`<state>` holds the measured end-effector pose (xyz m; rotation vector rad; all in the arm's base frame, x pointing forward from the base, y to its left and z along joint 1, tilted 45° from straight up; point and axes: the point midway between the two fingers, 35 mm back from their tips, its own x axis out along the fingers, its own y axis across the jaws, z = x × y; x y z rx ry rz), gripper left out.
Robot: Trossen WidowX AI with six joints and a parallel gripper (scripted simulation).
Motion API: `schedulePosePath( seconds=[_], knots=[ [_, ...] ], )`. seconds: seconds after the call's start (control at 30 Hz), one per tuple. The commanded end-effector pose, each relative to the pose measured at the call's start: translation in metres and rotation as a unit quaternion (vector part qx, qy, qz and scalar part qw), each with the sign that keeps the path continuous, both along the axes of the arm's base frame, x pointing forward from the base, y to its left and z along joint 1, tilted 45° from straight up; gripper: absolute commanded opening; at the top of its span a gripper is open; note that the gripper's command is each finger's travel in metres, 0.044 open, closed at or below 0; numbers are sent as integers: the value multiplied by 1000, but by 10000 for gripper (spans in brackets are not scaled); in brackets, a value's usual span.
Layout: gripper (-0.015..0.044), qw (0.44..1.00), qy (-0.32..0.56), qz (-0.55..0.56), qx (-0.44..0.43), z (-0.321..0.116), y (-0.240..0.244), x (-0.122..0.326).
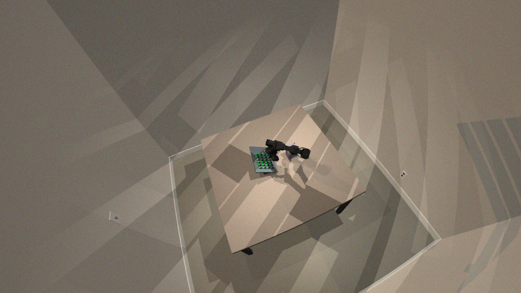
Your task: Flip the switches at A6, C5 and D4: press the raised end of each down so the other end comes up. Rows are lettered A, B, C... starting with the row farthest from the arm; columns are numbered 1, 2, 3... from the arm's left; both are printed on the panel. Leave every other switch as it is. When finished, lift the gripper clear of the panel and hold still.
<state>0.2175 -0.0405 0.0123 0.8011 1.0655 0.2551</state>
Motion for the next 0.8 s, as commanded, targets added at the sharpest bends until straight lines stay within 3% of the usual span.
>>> schedulePosePath(
  seconds=[0.0, 0.77],
  knots=[
    [0, 1000, 4, -2, 3, -4, 4, 0],
    [0, 1000, 4, -2, 4, -21, 17, 13]
  ],
)
